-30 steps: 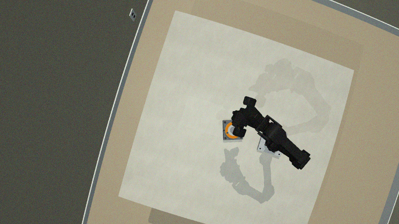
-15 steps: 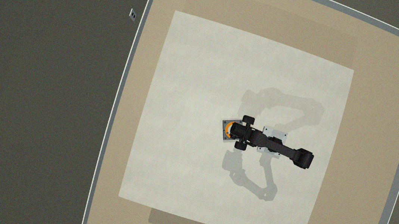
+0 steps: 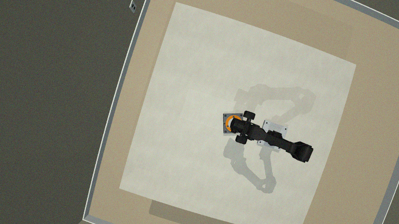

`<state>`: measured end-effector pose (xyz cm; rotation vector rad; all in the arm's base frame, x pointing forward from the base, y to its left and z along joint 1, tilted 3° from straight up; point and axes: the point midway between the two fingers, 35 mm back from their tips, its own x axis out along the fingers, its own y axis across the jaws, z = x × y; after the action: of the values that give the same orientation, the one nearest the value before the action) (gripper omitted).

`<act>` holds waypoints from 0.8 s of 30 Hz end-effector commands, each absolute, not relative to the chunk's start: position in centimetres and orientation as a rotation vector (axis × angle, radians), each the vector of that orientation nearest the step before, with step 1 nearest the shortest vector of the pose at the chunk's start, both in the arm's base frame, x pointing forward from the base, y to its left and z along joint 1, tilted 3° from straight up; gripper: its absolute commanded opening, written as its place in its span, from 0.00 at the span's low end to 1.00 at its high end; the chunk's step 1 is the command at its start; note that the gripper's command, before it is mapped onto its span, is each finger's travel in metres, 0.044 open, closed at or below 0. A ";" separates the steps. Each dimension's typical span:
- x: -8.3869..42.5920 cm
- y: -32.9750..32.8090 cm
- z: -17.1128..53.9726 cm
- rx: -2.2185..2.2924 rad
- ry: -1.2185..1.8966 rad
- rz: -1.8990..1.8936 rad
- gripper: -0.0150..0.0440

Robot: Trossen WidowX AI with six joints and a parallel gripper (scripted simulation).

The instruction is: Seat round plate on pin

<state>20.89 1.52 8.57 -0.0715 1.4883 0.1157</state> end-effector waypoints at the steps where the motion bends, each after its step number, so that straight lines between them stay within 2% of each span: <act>1: 20.8 1.2 7.0 -0.077 1.496 0.112 0.25; 24: 20.7 3.1 6.7 -0.076 1.496 0.113 0.25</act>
<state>20.66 2.65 6.72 -0.0793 1.4960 0.1053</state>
